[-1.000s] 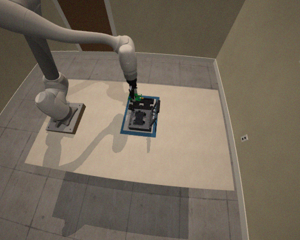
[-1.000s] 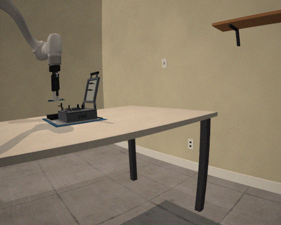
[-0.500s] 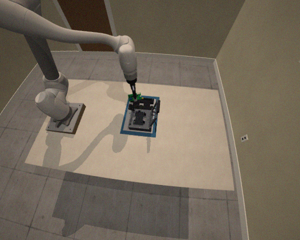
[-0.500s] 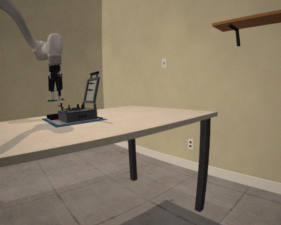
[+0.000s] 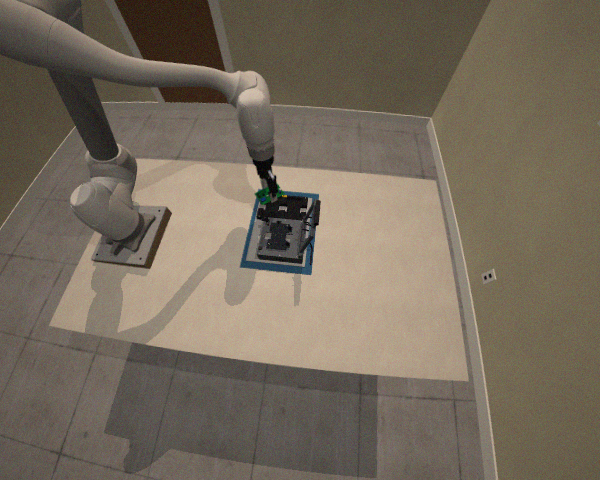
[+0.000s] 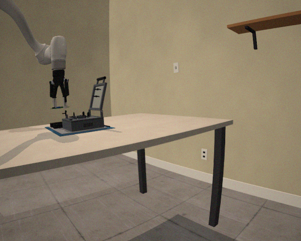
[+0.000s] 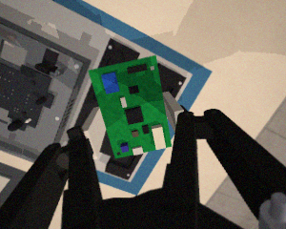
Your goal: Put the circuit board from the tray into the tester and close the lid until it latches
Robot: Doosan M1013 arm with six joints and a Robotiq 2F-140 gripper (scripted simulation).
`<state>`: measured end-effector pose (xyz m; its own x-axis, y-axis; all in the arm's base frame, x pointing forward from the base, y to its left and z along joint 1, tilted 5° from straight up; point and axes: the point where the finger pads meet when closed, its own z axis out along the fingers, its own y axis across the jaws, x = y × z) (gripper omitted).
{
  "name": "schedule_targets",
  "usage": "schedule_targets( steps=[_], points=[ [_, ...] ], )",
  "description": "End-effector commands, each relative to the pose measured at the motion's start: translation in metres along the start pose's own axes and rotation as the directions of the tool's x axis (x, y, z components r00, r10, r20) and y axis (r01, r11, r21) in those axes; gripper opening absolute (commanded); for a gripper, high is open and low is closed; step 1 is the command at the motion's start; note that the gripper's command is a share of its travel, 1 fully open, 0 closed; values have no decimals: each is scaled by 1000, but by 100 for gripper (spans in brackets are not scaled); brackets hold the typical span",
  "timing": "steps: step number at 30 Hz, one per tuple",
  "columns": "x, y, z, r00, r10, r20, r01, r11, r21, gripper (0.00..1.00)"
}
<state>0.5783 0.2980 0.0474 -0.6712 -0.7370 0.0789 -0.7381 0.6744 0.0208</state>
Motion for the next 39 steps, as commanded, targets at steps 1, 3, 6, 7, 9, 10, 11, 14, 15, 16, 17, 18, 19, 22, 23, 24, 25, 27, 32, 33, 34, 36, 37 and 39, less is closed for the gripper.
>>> schedule_targets(
  steps=[1,3,6,7,9,10,11,14,15,16,17,18,19,22,23,24,25,27,32,33,34,36,37,39],
  points=[
    [0,0,0,997,-77,2,77,997,-4,46],
    [0,0,0,995,-100,2,100,995,-4,46],
    [0,0,0,986,-167,2,167,986,-4,46],
    [0,0,0,982,-188,2,188,982,-4,46],
    [0,0,0,973,-230,3,230,973,-4,46],
    [0,0,0,968,-250,3,250,968,-4,46],
    [0,0,0,963,-270,3,270,963,-4,46],
    [0,0,0,945,-328,3,328,945,-3,46],
    [0,0,0,938,-346,3,346,938,-3,46],
    [0,0,0,931,-364,3,364,931,-3,46],
    [0,0,0,924,-382,3,382,924,-3,46],
    [0,0,0,924,-382,3,382,924,-3,46],
    [0,0,0,924,-382,3,382,924,-3,46],
    [0,0,0,902,-432,3,432,902,-3,46],
    [0,0,0,894,-448,3,448,894,-3,46],
    [0,0,0,886,-463,3,463,886,-3,46],
    [0,0,0,879,-478,3,478,879,-3,46],
    [0,0,0,862,-506,4,506,862,-3,46],
    [0,0,0,822,-570,4,570,822,-3,46],
    [0,0,0,814,-581,4,581,814,-2,46],
    [0,0,0,806,-592,4,592,806,-2,46],
    [0,0,0,806,-592,4,592,806,-2,46],
    [0,0,0,798,-603,4,603,798,-2,46],
    [0,0,0,782,-623,4,623,782,-2,46]
  ],
)
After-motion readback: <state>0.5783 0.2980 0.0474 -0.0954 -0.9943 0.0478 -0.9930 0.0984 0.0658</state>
